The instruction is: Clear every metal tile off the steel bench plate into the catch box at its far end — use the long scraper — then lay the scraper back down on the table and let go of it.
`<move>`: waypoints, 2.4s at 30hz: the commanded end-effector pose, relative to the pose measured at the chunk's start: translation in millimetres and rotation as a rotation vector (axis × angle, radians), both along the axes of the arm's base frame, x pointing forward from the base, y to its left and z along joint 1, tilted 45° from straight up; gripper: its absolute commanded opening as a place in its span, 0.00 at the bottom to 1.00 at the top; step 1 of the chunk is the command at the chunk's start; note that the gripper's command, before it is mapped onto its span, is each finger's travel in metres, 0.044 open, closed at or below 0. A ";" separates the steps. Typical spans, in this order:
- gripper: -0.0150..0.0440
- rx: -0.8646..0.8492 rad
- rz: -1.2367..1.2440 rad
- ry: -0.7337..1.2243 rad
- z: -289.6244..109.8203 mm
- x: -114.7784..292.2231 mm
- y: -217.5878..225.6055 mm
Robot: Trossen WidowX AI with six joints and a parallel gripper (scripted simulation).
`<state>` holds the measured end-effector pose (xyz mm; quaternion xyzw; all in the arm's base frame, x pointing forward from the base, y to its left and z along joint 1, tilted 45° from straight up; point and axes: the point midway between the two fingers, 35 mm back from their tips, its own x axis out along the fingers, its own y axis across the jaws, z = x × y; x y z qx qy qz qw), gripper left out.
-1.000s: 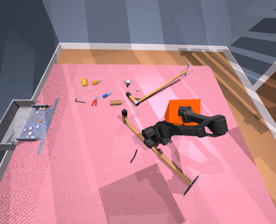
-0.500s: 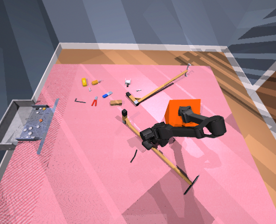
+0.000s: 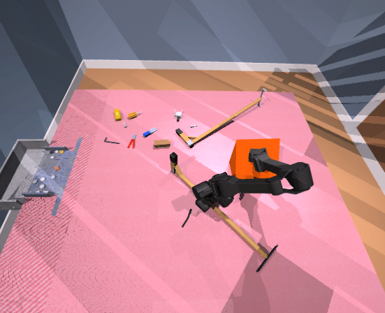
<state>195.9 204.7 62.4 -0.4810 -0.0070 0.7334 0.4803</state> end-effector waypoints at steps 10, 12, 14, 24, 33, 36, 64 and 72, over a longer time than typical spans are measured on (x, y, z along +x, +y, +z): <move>0.25 -0.004 -0.005 -0.001 6.6 11.2 7.4; 0.25 -0.004 -0.005 -0.001 7.6 12.6 8.5; 0.25 -0.004 -0.005 -0.001 8.5 14.0 9.6; 0.25 -0.003 -0.005 -0.001 13.4 21.0 15.1; 0.25 -0.003 -0.005 -0.002 17.6 27.2 20.2; 0.25 -0.003 -0.005 -0.002 19.0 29.2 21.9; 0.25 -0.001 -0.005 -0.003 31.9 47.4 38.1; 0.25 0.000 -0.005 -0.004 35.5 52.4 42.8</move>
